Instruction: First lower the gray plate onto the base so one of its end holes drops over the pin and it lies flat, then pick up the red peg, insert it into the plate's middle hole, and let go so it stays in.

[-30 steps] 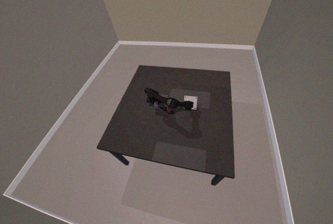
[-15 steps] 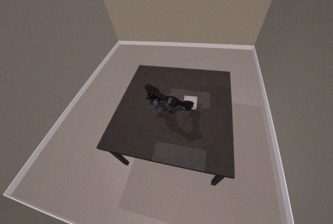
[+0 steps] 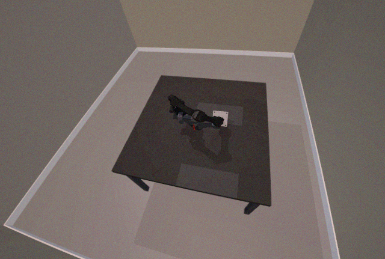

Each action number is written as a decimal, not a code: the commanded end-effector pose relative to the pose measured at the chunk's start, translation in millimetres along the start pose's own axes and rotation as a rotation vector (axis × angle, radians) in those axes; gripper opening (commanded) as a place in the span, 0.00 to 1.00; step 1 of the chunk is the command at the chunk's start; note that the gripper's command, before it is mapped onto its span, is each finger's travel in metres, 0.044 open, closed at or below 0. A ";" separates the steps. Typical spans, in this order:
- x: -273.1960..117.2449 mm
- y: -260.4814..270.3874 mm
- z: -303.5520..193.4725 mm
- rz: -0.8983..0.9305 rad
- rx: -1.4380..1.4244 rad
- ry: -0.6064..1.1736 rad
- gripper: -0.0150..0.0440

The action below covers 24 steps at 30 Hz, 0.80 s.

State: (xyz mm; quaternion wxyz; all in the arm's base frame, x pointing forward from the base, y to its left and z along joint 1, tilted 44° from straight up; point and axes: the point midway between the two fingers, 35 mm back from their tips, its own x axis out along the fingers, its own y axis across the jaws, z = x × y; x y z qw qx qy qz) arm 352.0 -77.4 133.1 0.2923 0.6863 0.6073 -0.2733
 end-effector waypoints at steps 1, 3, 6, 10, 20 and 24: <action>5.8 -1.5 10.7 -0.009 0.011 0.000 0.25; 8.5 -1.3 16.2 -0.010 0.015 -0.001 0.25; 12.6 -1.3 24.4 -0.013 0.023 -0.001 0.25; 18.3 -1.7 35.4 -0.016 0.032 -0.002 0.25; 33.2 -4.2 62.9 -0.023 0.057 -0.004 0.25; 39.5 -5.9 74.1 -0.027 0.066 -0.005 0.25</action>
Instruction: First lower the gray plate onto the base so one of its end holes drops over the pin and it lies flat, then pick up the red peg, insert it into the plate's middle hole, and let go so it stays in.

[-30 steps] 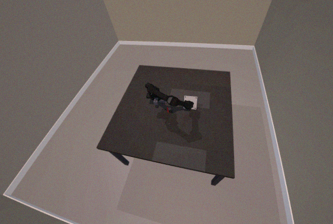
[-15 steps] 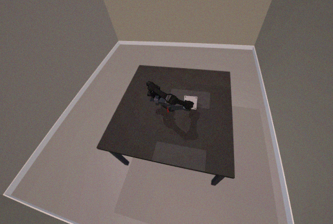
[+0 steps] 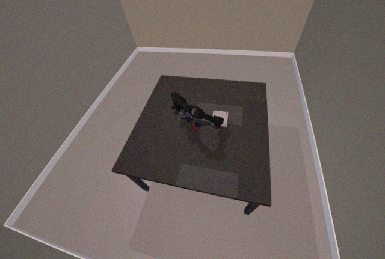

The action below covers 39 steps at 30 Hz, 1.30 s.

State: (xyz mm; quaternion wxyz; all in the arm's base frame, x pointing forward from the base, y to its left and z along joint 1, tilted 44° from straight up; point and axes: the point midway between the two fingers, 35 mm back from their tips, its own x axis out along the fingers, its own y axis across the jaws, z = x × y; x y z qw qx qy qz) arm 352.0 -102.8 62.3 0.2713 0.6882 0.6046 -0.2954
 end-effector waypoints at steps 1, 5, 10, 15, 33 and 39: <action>6.6 -3.1 10.3 -0.009 0.010 0.001 0.25; 13.1 -4.5 21.4 -0.012 0.019 0.001 0.25; 21.5 -6.9 35.0 -0.016 0.031 0.001 0.25; 29.9 -10.0 48.2 -0.021 0.042 0.001 0.25; 35.7 -12.6 57.1 -0.024 0.050 0.001 0.25; 35.8 -12.7 57.2 -0.024 0.050 0.001 0.25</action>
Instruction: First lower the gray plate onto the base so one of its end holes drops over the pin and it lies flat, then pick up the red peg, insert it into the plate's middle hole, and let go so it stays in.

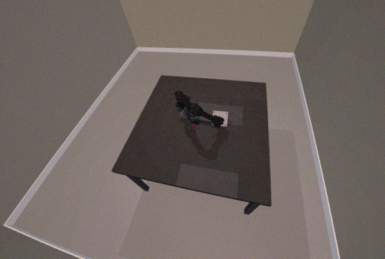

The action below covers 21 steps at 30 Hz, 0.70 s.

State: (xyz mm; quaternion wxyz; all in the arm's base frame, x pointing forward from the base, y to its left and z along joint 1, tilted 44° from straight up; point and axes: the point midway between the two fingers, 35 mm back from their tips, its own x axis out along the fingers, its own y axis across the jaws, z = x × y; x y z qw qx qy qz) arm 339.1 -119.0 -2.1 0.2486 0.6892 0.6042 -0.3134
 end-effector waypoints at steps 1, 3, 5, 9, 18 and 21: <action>0.6 -0.8 0.7 -0.002 -0.003 -0.002 0.25; 0.6 -0.8 0.7 -0.002 -0.003 -0.002 0.25; 0.6 -0.8 0.7 -0.002 -0.003 -0.002 0.25; 0.5 -0.8 0.8 -0.002 -0.003 -0.002 0.25; 2.4 -1.4 1.5 -0.002 -0.003 -0.002 0.25; 7.8 -1.4 1.5 -0.002 -0.003 -0.002 0.25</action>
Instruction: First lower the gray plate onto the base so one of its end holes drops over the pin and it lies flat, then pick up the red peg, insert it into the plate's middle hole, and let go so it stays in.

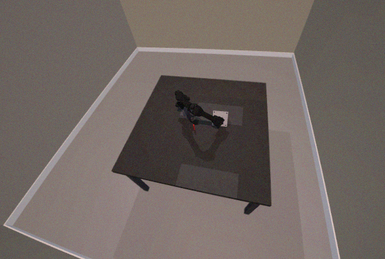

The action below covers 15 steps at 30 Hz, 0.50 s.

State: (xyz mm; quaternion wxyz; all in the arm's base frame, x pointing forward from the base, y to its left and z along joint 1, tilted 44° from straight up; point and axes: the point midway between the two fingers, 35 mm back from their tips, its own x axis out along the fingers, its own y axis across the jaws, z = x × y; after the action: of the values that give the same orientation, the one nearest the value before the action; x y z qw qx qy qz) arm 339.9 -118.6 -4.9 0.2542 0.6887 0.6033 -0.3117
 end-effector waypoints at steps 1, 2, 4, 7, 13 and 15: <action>7.8 -2.2 0.0 -0.007 0.006 0.003 0.25; 10.4 -2.2 -0.1 -0.007 0.006 0.004 0.25; 14.3 -2.4 0.0 -0.007 0.006 0.004 0.25; 15.5 -2.3 -0.1 -0.007 0.006 0.004 0.25; 23.2 -2.2 -0.1 -0.007 0.006 0.004 0.25; 26.5 -2.2 -0.1 -0.007 0.006 0.004 0.25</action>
State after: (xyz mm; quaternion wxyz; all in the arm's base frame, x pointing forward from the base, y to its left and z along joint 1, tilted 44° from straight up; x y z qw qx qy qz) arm 341.5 -104.9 -20.5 0.2557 0.6876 0.6038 -0.3118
